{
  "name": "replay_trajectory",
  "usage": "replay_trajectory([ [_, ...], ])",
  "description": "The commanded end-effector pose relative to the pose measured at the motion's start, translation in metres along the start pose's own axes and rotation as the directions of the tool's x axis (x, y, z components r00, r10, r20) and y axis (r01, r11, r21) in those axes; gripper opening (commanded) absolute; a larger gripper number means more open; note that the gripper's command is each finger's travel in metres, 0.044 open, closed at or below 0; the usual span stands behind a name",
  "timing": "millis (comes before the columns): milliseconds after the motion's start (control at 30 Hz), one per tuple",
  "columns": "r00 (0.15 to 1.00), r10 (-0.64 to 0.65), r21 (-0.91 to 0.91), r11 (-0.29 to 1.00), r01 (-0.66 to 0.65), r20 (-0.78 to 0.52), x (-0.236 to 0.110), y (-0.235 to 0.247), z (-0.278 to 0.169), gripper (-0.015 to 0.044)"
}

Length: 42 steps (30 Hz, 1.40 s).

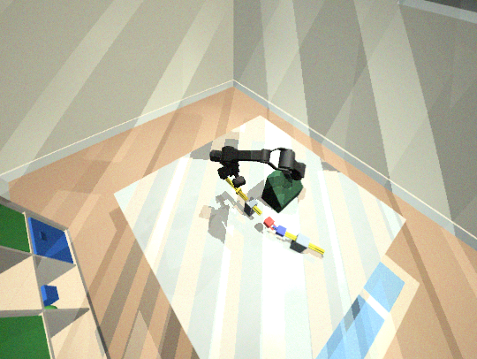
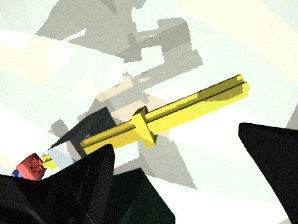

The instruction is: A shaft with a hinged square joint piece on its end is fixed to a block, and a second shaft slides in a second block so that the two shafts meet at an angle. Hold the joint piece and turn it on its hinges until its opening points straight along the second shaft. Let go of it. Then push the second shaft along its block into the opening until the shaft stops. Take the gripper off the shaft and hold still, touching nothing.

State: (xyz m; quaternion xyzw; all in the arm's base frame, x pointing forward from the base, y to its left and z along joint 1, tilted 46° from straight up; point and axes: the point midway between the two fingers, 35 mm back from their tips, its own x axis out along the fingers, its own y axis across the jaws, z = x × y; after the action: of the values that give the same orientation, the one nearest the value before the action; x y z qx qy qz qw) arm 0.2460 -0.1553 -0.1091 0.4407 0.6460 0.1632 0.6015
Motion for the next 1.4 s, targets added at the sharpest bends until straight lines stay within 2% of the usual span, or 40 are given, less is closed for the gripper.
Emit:
replay_trajectory([
  [0, 0.999, -0.043, -0.102, 0.994, 0.044, 0.013, -0.003, -0.019, 0.004, 0.044],
  [200, 0.994, -0.105, -0.251, 0.962, 0.11, 0.031, -0.008, -0.045, 0.009, 0.044],
  [367, 0.994, -0.107, -0.234, 0.966, 0.111, 0.03, -0.007, -0.046, 0.009, 0.044],
  [633, 0.994, -0.11, 0.034, 0.993, 0.109, 0.015, 0.005, -0.048, 0.011, 0.044],
  [867, 0.994, -0.112, 0.271, 0.956, 0.108, 0.001, 0.016, -0.05, 0.012, 0.044],
  [1100, 0.993, -0.115, 0.494, 0.863, 0.106, -0.013, 0.027, -0.051, 0.014, 0.044],
  [1367, 0.993, -0.118, 0.711, 0.695, 0.103, -0.029, 0.039, -0.053, 0.014, 0.044],
])
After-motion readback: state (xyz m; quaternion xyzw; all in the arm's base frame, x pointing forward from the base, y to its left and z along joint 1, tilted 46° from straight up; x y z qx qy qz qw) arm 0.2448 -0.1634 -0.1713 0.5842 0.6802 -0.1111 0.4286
